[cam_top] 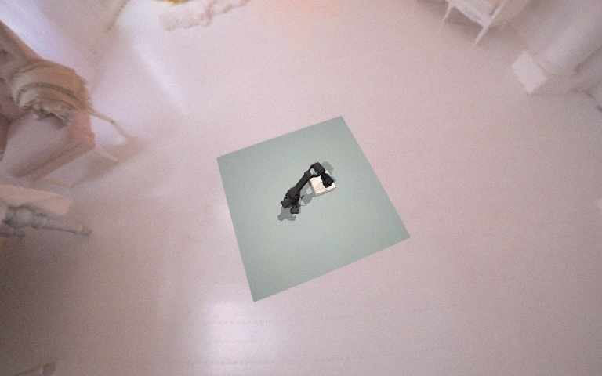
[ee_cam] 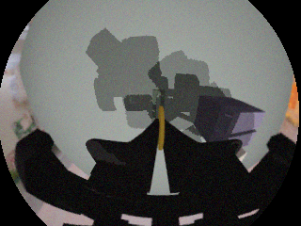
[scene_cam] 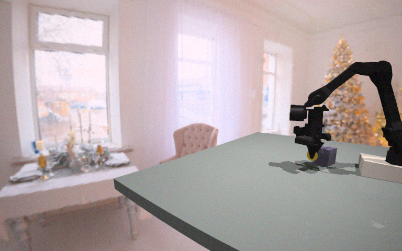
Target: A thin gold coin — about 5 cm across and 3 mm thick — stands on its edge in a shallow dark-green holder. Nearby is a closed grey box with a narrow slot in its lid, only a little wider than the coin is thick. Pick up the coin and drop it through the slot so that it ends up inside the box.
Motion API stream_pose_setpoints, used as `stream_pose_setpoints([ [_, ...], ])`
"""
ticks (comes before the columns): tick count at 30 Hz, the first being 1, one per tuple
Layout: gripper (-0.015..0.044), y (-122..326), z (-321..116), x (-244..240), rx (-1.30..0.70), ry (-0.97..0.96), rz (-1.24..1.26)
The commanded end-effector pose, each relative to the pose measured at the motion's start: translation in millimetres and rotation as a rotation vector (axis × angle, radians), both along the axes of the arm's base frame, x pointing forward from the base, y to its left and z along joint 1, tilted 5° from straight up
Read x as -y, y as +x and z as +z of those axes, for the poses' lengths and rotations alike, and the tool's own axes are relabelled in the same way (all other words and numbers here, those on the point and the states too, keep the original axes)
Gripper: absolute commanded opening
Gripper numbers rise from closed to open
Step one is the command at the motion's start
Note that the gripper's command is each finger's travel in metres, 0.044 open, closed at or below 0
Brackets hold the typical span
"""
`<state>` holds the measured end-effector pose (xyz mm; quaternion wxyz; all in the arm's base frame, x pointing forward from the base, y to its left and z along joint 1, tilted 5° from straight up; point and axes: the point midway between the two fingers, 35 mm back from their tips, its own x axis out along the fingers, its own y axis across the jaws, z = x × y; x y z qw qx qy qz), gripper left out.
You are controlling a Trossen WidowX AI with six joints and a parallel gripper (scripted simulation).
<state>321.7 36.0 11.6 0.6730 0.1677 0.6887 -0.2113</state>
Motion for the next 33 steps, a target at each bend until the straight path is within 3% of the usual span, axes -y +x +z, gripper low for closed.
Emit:
stream_pose_setpoints([
  [1, 0.0000, 3.0, 11.2, -0.6, 0.010, -0.001, -0.003],
  [23, 0.0000, 2.0, 61.2, -3.1, 0.014, 0.000, -0.002],
  [33, 0.0000, 2.7, 61.2, -2.7, 0.031, -0.010, -0.321],
])
